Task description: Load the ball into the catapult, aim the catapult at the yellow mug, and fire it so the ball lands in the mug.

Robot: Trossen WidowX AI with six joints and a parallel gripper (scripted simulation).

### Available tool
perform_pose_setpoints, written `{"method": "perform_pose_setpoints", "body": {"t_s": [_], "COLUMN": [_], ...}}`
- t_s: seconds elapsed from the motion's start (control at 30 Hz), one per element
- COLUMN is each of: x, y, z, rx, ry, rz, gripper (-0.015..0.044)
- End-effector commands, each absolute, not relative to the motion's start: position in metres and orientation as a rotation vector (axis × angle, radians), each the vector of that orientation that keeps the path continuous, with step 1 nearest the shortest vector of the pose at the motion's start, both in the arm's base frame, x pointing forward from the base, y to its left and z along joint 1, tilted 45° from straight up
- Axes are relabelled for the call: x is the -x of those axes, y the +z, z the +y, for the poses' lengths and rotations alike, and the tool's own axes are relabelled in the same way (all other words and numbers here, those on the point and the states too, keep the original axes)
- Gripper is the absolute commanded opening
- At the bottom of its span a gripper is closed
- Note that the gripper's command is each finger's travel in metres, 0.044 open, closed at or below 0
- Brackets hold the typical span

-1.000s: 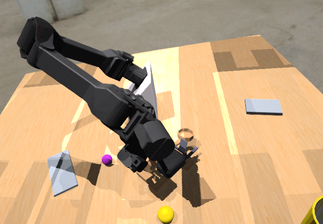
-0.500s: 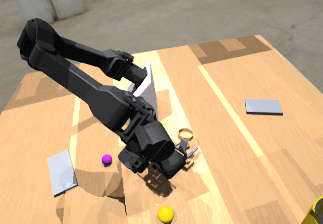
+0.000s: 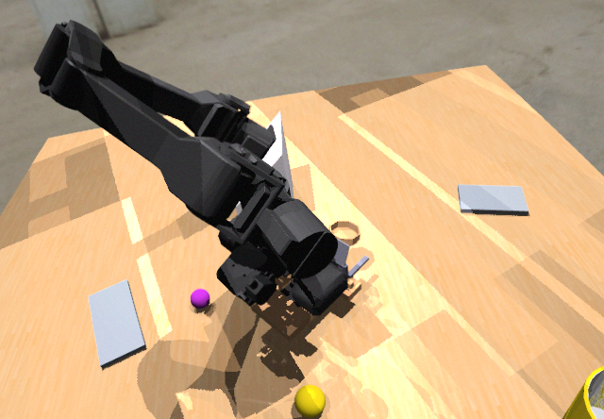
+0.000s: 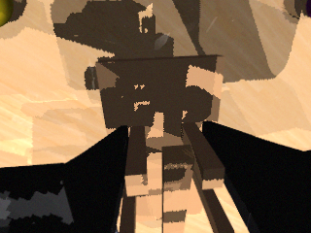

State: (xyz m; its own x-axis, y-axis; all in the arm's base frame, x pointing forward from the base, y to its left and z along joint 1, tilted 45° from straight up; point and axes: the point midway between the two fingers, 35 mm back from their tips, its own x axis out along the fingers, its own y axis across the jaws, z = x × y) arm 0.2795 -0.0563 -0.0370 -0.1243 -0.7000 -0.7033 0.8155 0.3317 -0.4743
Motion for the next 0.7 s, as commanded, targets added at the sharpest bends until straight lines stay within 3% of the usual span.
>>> {"method": "perform_pose_setpoints", "body": {"t_s": [0.0,0.67], "x": [-0.287,-0.308], "y": [-0.025,-0.118], "z": [-0.045,0.05], "rx": [-0.157,0.317], "ry": [-1.287,-0.883], "rz": [1.071,1.43], "gripper": [0.0,0.0]}}
